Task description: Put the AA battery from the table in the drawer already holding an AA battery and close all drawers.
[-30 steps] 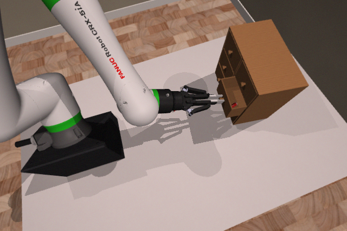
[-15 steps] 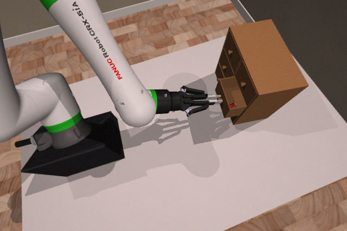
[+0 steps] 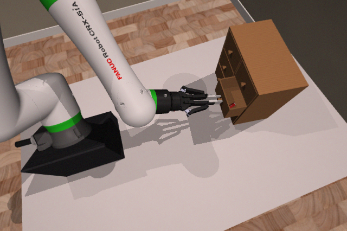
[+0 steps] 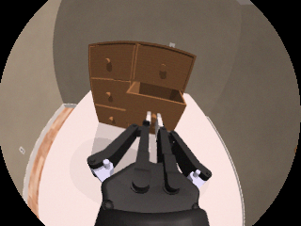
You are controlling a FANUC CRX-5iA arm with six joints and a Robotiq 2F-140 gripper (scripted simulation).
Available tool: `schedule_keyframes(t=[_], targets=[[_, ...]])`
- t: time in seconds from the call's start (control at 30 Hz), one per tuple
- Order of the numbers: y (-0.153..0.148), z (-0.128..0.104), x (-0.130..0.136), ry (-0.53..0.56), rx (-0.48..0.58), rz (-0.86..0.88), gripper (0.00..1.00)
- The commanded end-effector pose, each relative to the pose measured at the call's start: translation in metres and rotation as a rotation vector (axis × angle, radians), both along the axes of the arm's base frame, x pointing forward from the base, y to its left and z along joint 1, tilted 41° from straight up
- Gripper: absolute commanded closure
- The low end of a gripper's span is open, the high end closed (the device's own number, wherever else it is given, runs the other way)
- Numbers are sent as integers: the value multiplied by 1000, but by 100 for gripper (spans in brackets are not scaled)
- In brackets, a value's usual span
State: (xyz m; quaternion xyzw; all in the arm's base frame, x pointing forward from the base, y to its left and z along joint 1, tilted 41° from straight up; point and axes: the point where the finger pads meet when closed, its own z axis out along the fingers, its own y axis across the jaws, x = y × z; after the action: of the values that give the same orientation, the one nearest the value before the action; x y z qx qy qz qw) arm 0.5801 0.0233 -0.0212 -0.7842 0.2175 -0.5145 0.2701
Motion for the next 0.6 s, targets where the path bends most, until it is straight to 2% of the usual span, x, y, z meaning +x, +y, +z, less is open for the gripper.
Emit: schedule_keyframes(t=[0.0, 0.07, 0.37, 0.57], targets=[[0, 0, 0, 0, 0, 0, 92], [0, 0, 0, 0, 0, 0, 92], [0, 0, 0, 0, 0, 0, 80], [0, 0, 0, 0, 0, 0, 80]])
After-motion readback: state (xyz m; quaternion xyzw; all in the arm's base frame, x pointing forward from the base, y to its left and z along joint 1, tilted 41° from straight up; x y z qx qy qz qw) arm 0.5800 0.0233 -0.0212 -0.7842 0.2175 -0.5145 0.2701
